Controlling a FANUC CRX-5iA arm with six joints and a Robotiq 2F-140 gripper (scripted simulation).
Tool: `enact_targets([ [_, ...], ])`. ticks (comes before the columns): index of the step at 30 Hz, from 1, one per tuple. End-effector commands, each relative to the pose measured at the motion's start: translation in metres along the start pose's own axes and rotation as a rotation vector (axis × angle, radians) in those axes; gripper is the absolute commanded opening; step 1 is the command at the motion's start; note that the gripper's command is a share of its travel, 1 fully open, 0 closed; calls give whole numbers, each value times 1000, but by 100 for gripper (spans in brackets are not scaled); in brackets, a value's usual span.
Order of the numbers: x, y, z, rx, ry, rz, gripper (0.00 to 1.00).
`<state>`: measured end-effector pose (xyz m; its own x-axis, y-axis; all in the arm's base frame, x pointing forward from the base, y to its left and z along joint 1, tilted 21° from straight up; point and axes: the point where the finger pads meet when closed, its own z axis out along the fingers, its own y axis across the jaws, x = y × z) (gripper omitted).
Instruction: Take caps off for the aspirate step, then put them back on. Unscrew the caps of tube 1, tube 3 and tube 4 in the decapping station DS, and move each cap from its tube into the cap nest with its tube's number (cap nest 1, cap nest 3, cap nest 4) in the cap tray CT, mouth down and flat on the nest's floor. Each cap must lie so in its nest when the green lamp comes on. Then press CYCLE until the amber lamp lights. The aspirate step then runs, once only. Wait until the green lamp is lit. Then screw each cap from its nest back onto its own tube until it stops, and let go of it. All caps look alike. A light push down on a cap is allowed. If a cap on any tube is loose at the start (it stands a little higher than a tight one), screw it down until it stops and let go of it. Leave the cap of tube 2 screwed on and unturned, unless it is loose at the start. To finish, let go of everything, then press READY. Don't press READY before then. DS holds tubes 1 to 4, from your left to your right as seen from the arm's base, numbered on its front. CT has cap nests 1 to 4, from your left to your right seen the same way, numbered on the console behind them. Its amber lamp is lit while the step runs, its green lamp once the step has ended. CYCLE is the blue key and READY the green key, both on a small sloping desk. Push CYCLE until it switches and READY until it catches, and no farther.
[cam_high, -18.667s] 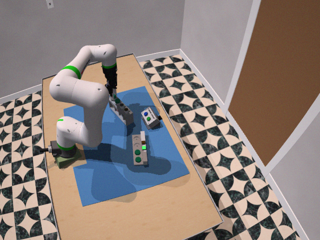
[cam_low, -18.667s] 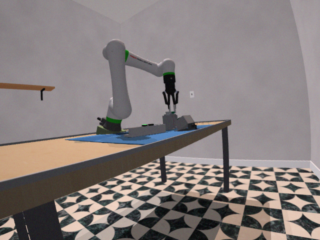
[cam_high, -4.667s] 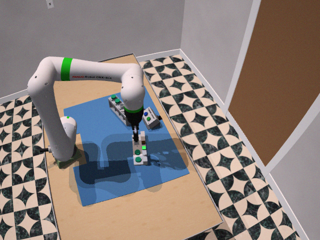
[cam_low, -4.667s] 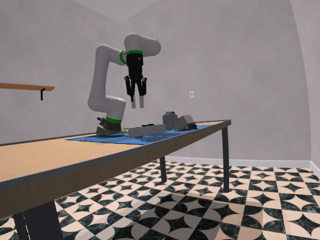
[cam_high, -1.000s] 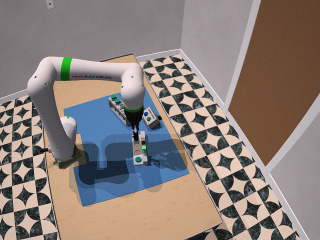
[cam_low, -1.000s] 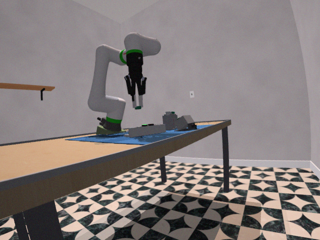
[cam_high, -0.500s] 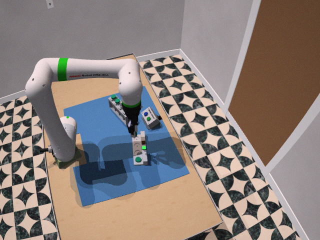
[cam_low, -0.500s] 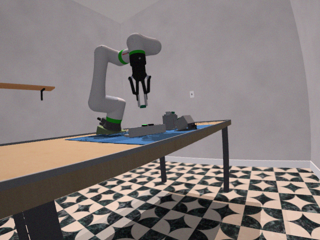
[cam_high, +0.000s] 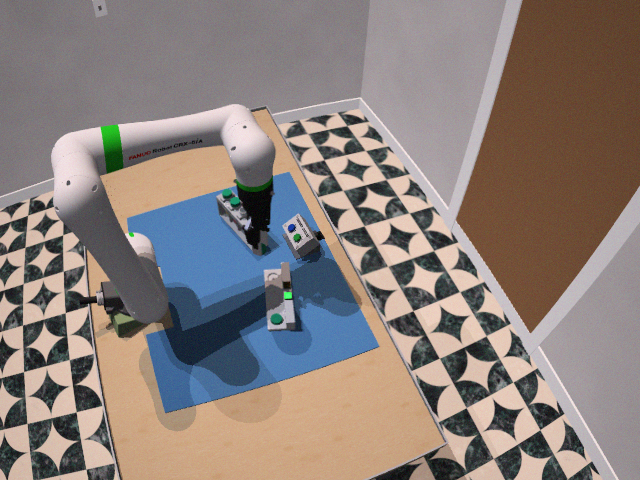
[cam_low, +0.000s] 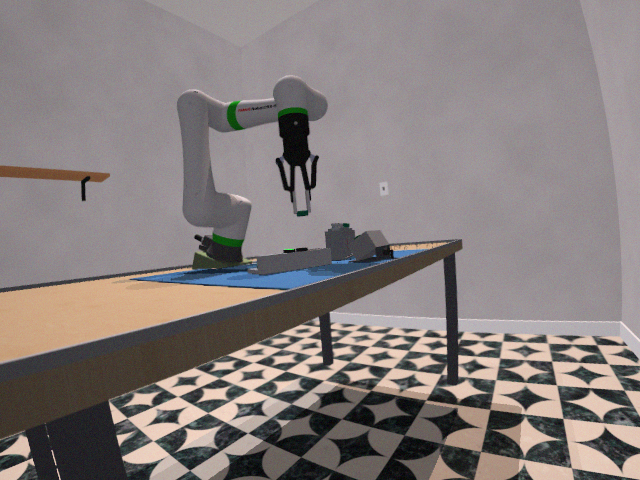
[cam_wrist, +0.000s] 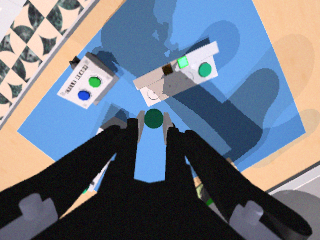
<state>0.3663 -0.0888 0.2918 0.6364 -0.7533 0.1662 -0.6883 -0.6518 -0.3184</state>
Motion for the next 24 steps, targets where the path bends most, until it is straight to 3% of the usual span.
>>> enact_targets([
  [1,-19,-20,1,-20,17,8,0],
  [24,-101,-103,4,-20,17,8,0],
])
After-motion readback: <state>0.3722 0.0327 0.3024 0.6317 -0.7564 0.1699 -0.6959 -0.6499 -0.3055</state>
